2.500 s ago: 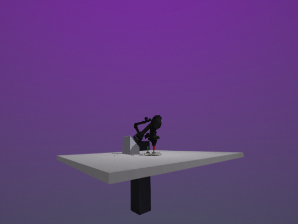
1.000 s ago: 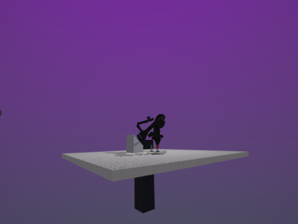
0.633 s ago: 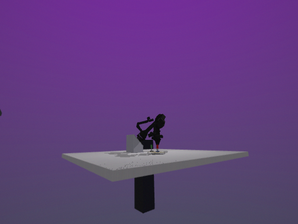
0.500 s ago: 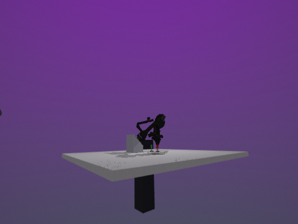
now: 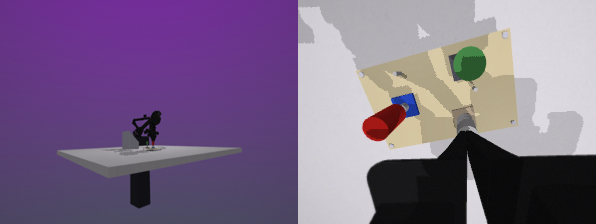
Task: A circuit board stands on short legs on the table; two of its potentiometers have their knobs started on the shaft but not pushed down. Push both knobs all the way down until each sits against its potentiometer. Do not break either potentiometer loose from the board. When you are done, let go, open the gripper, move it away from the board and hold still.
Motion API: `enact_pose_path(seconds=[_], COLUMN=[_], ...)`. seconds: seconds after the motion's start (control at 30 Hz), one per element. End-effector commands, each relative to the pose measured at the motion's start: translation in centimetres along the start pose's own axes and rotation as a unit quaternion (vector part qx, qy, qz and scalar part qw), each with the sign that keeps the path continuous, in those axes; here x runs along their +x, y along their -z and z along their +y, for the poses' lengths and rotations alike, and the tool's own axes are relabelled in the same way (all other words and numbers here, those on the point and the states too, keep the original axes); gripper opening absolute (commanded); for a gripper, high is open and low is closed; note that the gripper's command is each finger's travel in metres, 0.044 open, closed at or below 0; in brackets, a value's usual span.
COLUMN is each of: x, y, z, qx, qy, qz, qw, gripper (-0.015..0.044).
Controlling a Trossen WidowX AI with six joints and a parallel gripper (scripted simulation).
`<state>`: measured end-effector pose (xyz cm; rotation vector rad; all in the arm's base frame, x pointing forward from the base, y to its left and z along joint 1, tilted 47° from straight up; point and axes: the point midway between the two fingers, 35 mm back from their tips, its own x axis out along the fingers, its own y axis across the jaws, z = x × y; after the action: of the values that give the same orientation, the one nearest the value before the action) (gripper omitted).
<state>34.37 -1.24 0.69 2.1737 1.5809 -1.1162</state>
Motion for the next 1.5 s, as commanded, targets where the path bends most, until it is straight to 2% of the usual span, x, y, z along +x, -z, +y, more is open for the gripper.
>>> enact_pose_path(seconds=[0.0, 0.8, 1.47], x=[2.1, 2.1, -0.9], y=[0.3, 0.3, 0.3], z=[-0.1, -0.1, 0.1], qx=[-0.014, -0.014, -0.014], qy=[0.017, 0.016, 0.016], qz=[-0.003, -0.003, -0.004], qw=[1.000, 1.000, 1.000], gripper=[0.0000, 0.0000, 0.0000])
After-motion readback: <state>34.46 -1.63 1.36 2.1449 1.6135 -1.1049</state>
